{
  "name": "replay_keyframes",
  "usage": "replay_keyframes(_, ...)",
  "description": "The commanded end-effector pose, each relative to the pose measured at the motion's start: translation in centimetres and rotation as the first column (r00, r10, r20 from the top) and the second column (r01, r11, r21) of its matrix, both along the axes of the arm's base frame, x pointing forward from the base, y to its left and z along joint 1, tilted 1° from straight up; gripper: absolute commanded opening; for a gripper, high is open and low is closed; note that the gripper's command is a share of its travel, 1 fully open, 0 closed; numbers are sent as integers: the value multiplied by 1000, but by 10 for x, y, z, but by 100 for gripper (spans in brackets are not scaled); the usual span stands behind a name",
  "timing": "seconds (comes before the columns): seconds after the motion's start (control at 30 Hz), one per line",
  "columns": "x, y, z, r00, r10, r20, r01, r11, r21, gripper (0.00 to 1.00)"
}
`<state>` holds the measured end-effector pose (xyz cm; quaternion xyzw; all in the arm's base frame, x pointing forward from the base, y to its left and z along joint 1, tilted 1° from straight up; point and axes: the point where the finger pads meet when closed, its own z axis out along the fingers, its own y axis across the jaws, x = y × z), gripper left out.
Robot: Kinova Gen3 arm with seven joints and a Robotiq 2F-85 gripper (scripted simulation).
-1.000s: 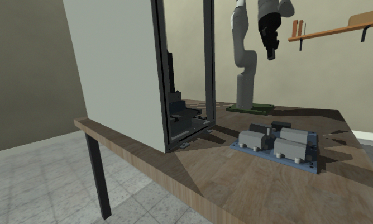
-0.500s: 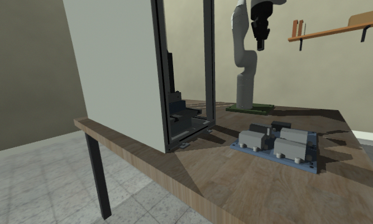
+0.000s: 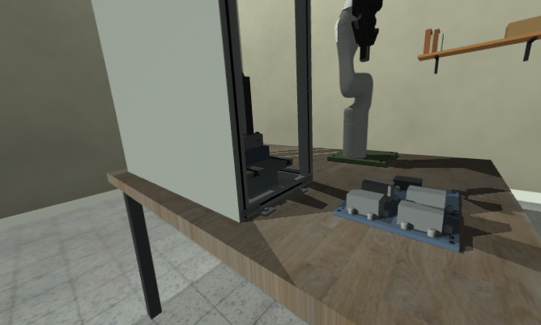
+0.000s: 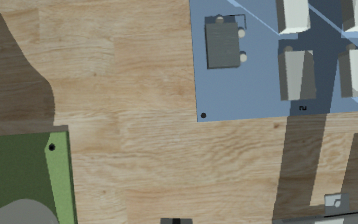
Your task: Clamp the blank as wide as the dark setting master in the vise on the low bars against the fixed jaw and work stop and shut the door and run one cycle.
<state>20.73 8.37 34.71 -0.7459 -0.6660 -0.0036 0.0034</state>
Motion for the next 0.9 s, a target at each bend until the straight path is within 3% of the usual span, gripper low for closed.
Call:
replay_keyframes(0.0,2,-3,6,1000,0,1,0,1000,3,10)
replay_keyframes(0.2,2,-3,6,1000,0,1,0,1000,3,10)
replay_keyframes(0.37,-7,-31,34,1000,0,1,0,1000,3,10)
replay_keyframes(0.87,-7,-30,33,1000,1,1,-1,1000,4,10)
